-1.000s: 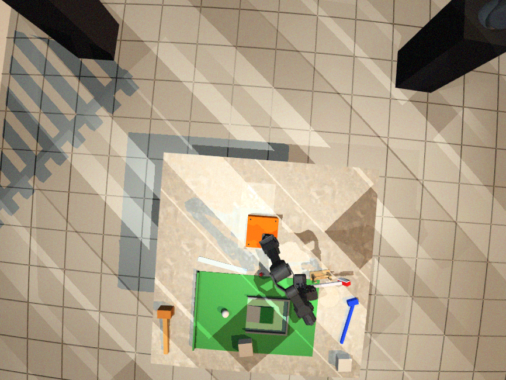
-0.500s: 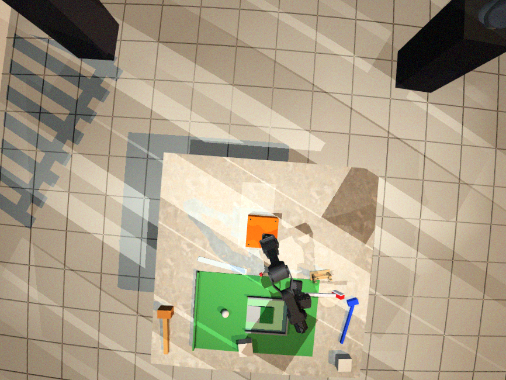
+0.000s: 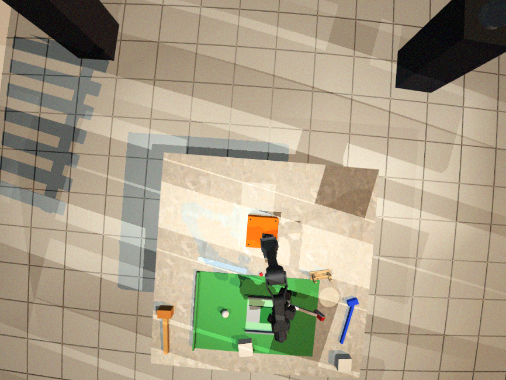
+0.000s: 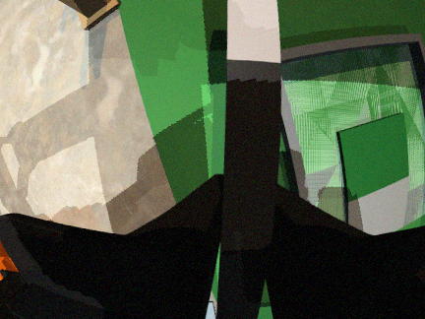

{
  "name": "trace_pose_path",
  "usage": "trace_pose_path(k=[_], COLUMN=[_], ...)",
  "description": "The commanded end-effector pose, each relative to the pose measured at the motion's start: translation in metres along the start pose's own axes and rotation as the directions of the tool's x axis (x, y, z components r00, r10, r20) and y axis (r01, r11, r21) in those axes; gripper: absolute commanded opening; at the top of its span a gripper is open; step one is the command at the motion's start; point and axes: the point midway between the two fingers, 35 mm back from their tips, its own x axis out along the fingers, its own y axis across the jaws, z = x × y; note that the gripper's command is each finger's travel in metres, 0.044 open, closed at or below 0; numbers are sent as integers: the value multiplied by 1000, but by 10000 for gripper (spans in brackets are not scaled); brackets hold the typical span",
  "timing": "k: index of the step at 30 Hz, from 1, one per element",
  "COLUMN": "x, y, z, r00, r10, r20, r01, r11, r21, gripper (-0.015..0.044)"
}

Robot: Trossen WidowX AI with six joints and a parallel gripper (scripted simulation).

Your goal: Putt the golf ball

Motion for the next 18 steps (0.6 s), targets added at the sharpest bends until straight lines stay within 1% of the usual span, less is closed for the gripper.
trace_pose_path(k=[1, 10, 18], x=[-7, -21, -33], y=[-18, -44, -63], z=[-18, -64, -110], r00=[1000, 998, 996], r10=[-22, -46, -62], r20=[-10, -32, -62], r01=[23, 53, 83], r11=[996, 961, 899], r21=[89, 270, 430], gripper=[0, 0, 0])
